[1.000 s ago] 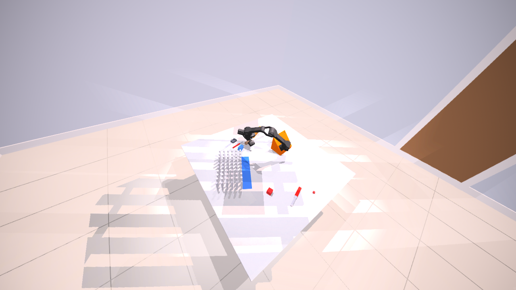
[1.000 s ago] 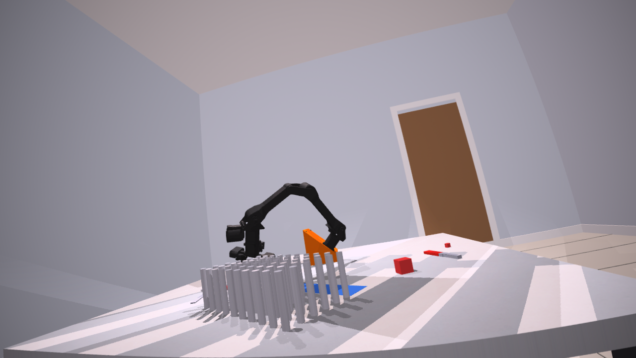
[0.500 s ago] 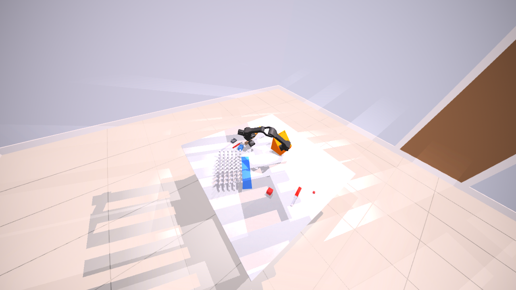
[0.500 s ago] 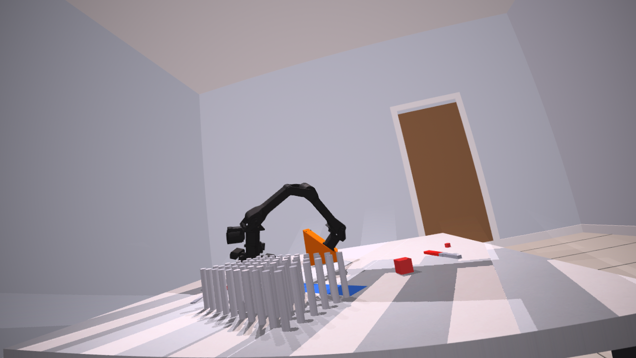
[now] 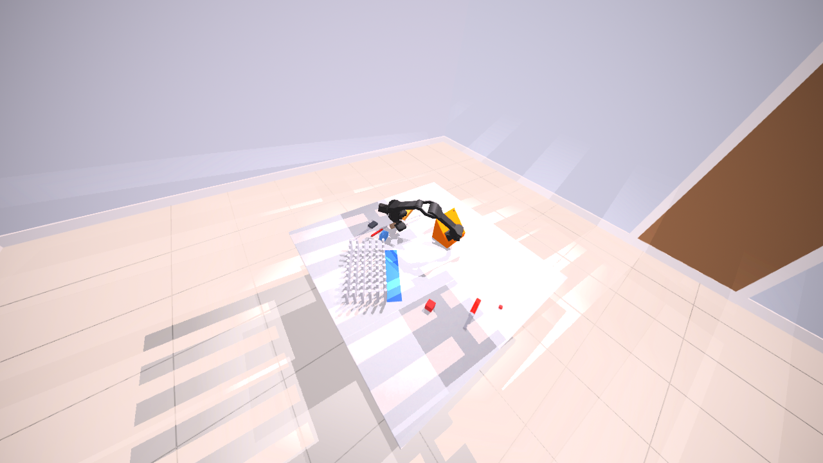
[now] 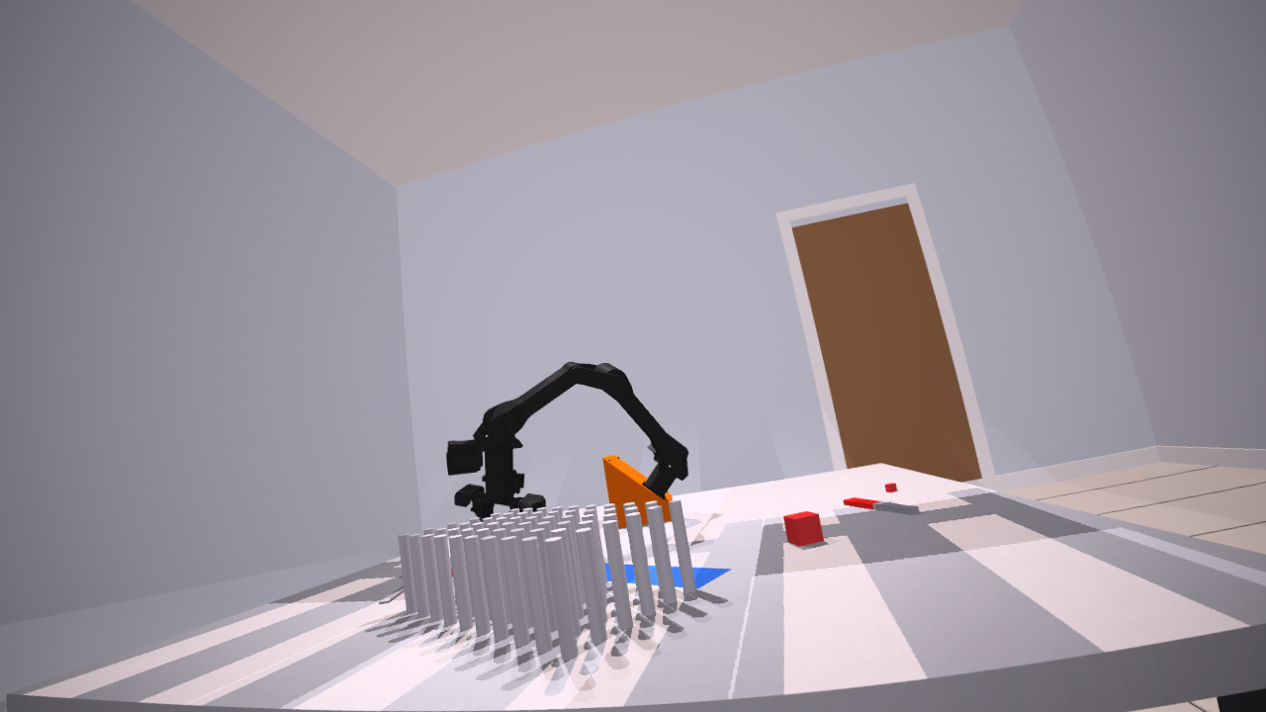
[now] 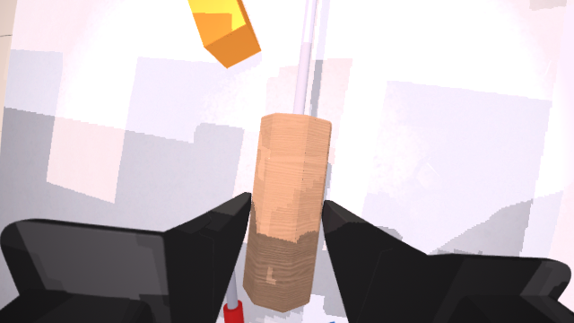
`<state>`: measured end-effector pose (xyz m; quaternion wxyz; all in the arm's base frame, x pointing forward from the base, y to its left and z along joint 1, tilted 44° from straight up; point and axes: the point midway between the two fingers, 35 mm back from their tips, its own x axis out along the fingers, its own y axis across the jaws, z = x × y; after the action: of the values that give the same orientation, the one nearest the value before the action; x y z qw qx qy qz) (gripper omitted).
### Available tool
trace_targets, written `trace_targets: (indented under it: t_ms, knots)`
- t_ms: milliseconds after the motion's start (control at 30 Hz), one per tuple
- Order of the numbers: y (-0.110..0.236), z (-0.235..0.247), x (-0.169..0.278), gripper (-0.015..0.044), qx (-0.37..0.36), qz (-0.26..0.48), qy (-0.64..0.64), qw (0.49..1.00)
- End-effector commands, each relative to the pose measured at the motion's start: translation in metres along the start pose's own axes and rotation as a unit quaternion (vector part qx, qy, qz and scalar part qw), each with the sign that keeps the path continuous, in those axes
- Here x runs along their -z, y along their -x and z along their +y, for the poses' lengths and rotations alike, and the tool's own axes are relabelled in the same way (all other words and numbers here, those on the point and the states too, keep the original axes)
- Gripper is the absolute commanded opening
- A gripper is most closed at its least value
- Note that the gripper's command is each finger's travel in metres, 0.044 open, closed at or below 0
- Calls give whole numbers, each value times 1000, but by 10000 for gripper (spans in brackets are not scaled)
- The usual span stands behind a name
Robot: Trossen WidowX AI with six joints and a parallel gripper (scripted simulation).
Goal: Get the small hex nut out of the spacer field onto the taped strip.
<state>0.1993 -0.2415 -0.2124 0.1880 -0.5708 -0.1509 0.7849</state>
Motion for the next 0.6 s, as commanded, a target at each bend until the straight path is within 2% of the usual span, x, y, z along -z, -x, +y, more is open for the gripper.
trace_targets:
  t_ms: [0, 567]
  knots:
    - [24, 11, -2, 0, -8, 2, 1, 1000]
    - [110, 35, -30, 0, -9, 1, 2, 1000]
